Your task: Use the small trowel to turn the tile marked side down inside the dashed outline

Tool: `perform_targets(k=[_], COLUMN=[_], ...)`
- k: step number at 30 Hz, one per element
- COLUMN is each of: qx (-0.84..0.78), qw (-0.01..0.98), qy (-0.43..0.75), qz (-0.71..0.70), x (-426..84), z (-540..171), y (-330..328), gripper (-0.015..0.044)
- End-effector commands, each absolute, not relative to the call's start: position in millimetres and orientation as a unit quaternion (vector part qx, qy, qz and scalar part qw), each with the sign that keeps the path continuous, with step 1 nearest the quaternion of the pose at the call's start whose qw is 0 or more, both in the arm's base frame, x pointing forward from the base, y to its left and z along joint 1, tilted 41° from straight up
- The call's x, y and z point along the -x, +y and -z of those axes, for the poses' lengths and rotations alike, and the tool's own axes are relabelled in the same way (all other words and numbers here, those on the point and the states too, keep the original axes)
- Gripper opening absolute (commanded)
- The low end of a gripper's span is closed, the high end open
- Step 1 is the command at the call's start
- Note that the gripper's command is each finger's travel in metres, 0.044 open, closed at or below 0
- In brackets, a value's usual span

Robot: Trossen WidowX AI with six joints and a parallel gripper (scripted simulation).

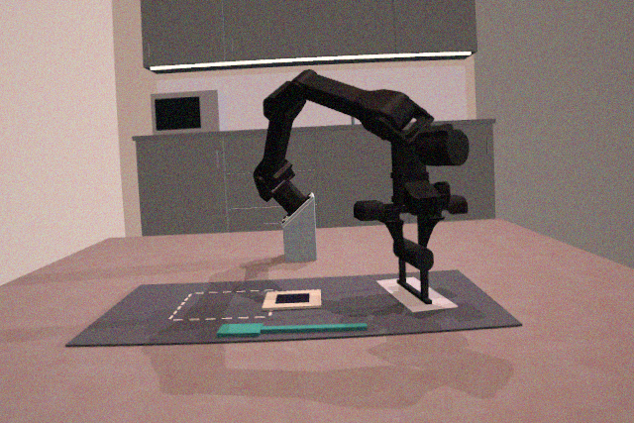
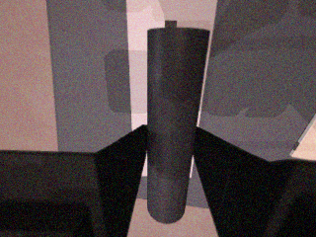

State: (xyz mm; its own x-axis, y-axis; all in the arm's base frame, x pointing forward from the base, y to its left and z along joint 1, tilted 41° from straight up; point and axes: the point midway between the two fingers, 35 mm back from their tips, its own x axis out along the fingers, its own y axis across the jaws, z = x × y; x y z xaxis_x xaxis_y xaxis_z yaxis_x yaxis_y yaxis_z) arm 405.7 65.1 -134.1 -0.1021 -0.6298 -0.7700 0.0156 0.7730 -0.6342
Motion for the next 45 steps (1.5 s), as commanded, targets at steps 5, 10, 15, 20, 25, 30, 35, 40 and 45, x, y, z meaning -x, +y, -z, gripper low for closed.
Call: perform_targets(k=[5, 10, 15, 20, 25, 30, 35, 40, 45], qx=[0.169, 0.12, 0.07, 0.02, -0.03, -0.08, -0.13, -0.173, -0.174], qw=[0.65, 0.661, 0.668, 0.671, 0.671, 0.667, 0.659, 0.649, 0.648], qy=[0.673, 0.648, 0.619, 0.587, 0.551, 0.513, 0.471, 0.433, 0.431], qz=[0.31, 0.36, 0.408, 0.453, 0.495, 0.535, 0.572, 0.602, 0.603], x=[-406.3, -406.3, -406.3, -406.3, -406.3, -406.3, -406.3, -406.3, -406.3], z=[133.9, 133.9, 133.9, 133.9, 133.9, 133.9, 133.9, 133.9, 133.9], y=[65.2, 65.2, 65.2, 65.2, 65.2, 65.2, 65.2, 65.2, 65.2], gripper=[0.013, 0.013, 0.013, 0.013, 0.013, 0.013, 0.013, 0.013, 0.0156])
